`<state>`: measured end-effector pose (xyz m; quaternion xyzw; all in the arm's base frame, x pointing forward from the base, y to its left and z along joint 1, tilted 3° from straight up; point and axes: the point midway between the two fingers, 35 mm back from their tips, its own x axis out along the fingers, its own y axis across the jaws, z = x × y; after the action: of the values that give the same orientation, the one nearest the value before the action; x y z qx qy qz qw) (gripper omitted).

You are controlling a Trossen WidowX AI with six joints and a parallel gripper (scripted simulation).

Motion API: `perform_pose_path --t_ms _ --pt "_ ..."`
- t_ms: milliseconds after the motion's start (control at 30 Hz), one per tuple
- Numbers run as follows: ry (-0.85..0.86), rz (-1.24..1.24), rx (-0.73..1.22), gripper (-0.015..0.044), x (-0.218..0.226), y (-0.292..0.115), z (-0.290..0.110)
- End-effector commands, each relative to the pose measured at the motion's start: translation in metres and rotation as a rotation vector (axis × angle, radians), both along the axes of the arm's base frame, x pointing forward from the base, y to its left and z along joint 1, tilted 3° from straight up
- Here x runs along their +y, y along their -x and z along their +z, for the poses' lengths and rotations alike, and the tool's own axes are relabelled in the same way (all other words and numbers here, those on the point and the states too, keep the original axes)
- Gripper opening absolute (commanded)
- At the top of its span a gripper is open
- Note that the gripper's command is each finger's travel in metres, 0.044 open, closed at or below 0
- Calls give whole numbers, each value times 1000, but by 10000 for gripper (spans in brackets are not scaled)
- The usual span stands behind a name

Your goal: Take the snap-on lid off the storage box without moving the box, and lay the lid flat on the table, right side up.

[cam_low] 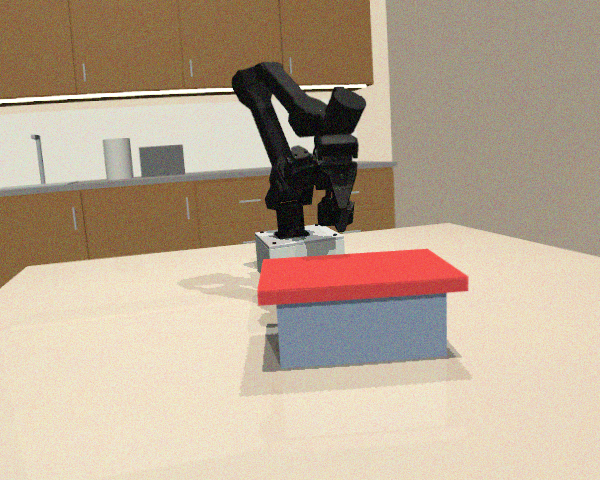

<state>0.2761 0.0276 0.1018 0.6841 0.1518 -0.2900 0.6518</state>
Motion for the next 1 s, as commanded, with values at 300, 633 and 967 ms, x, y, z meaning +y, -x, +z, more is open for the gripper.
perform_pose_path --t_ms 300,633,967 --pt "0 2 5 235 -1 -8 -18" --pt "0 2 4 235 -3 -22 -26" --pt "1 2 4 235 -6 -34 -36"
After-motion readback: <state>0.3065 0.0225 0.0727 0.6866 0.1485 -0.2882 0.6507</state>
